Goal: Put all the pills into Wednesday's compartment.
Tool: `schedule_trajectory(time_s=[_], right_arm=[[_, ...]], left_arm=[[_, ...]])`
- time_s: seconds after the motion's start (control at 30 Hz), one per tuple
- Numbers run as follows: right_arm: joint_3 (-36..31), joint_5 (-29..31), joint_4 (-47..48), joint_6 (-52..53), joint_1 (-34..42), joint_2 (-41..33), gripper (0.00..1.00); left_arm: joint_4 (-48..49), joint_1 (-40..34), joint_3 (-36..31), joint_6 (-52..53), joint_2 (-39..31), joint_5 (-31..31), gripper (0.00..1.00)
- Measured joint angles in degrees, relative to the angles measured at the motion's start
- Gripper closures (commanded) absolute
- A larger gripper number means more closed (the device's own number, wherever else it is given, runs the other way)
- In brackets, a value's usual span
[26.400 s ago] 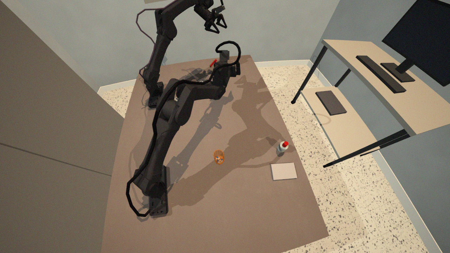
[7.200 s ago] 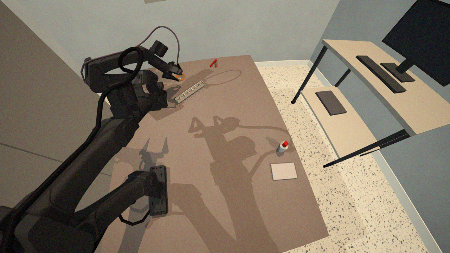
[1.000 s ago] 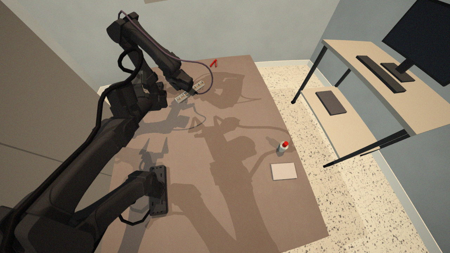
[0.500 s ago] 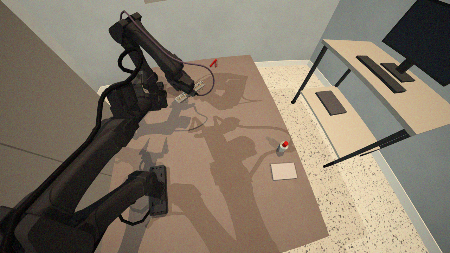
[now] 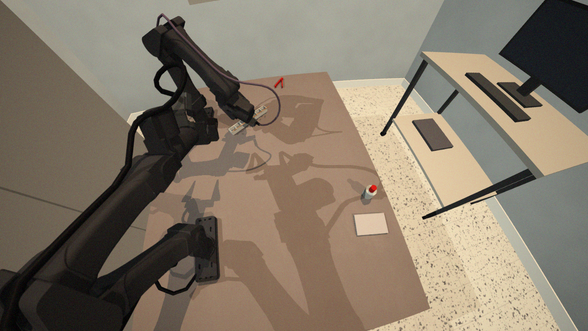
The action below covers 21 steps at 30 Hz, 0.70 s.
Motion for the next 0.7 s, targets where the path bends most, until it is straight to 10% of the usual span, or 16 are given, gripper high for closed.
schedule_trajectory(time_s=[0.7], right_arm=[[0.00,0.00,0.00,0.00,0.00,0.00,0.00]], left_arm=[[12.09,6.21,-12.07,7.96,-20.72,5.22,0.64]])
